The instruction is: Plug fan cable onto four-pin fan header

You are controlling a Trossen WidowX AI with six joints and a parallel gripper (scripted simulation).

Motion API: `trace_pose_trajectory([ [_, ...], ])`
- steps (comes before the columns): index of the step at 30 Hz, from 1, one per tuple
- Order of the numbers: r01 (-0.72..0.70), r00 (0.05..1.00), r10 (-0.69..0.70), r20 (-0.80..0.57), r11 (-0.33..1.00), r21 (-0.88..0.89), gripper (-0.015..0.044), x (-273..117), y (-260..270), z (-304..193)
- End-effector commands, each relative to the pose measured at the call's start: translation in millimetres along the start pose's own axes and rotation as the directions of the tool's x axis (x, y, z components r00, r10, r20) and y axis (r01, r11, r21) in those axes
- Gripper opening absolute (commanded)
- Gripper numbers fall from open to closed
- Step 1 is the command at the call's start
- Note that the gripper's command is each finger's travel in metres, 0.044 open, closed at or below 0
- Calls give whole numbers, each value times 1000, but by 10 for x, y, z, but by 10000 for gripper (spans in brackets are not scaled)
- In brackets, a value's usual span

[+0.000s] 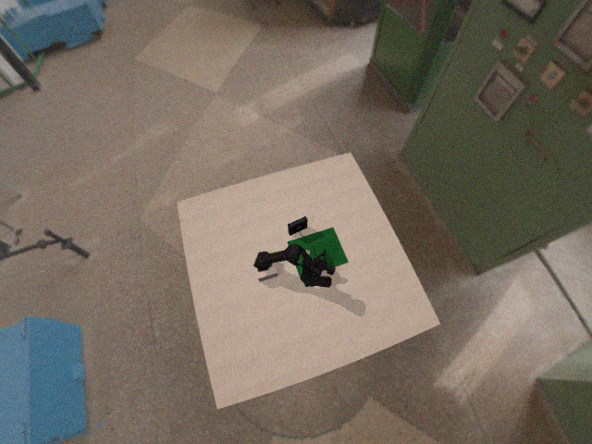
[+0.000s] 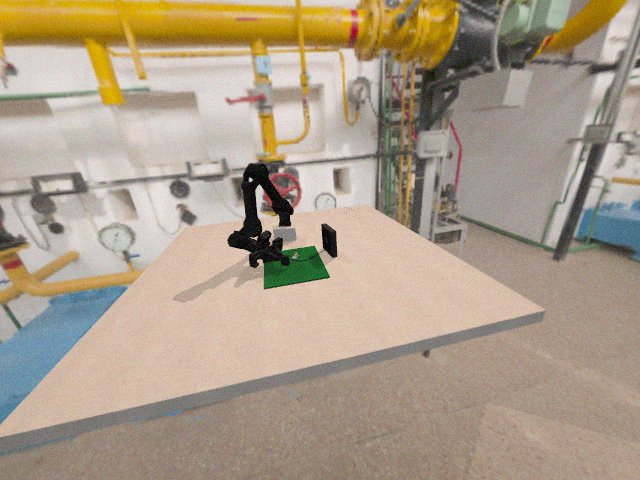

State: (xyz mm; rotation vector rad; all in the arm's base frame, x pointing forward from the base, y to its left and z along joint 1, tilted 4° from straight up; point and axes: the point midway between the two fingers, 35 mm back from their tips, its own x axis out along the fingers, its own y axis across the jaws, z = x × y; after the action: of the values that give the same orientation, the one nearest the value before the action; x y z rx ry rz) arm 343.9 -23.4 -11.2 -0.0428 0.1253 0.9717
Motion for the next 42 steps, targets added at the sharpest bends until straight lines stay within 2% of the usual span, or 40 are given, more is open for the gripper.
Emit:
trace_pose_trajectory([
  [1,1,1000,-1,-1,1000,5,0,8,0,-45],
  [42,0,1000,0,0,1000,0,0,23,0,-120],
])
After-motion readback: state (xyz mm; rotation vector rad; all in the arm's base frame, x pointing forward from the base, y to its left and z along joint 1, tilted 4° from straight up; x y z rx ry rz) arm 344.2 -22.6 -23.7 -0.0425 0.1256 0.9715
